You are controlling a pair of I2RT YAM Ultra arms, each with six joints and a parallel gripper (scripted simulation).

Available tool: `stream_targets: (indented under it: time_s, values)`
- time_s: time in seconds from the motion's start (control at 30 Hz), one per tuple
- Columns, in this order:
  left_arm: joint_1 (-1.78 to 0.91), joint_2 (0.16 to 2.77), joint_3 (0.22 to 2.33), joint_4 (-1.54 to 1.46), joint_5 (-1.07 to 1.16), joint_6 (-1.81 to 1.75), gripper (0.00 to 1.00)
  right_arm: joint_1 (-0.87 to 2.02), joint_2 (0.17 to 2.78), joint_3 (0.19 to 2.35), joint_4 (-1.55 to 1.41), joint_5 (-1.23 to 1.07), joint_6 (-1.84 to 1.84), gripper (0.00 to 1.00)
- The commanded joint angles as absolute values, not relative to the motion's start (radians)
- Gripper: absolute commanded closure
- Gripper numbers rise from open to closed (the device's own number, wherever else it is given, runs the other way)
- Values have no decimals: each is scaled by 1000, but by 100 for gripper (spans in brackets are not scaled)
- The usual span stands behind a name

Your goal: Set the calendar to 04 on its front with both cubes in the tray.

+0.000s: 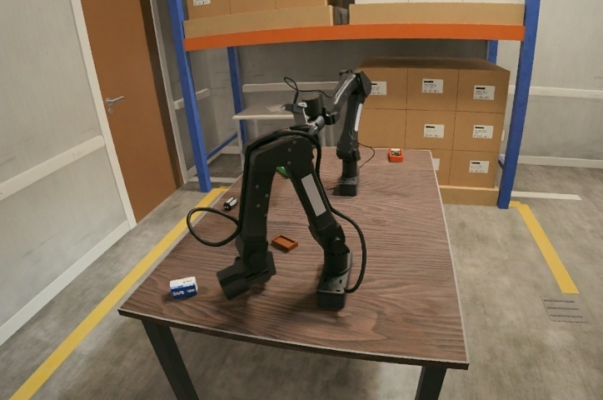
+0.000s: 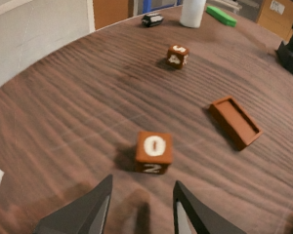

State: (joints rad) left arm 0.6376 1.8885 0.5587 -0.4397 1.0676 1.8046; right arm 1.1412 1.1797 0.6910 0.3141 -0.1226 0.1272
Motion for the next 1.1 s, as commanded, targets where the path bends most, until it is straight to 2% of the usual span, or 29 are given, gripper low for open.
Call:
stream_targets:
  time_s: [0.0,0.3,1.07]
  values:
    - [660,1914,535,-448,1132,1847,45,1142,1176,721,343,-120,123,0]
    - [665,1925,544,-456,1121,1848,45,1142,1176,721,343,-120,123,0]
    - [514,1929,461,-102,1148,1559,45,1142,1176,721,343,-120,123,0]
